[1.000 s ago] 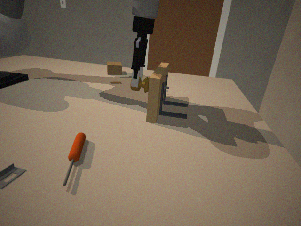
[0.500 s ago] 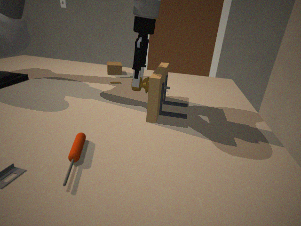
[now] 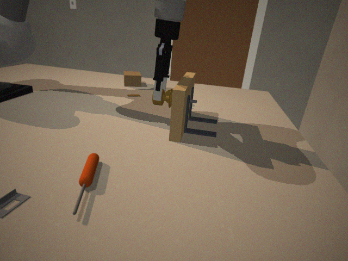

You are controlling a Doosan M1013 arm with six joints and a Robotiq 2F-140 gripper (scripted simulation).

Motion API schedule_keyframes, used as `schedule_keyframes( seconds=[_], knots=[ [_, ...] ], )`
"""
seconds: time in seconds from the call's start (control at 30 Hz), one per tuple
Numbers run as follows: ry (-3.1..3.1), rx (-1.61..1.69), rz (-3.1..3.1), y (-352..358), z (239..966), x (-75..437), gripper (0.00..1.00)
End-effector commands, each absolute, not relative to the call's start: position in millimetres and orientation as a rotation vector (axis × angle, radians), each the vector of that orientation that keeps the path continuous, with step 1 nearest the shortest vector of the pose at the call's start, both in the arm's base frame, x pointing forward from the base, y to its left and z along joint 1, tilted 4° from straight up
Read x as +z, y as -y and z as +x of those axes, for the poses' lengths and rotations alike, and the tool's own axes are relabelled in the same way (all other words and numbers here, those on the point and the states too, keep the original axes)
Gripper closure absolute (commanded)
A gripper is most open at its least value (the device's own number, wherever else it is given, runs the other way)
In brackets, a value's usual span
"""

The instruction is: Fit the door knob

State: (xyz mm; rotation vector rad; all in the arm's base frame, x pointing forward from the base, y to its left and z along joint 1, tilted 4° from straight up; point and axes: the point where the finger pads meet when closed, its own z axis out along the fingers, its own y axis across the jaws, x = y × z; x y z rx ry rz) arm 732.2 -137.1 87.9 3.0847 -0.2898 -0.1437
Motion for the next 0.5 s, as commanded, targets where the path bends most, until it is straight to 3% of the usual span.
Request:
schedule_keyframes(
  seconds=[0.0, 0.47],
  knots=[
    [0.287, -0.149, 3.087, 134.7, 733.4, 88.7, 0.58],
    [0.286, -0.149, 3.088, 135.6, 737.7, 88.6, 0.58]
  ],
)
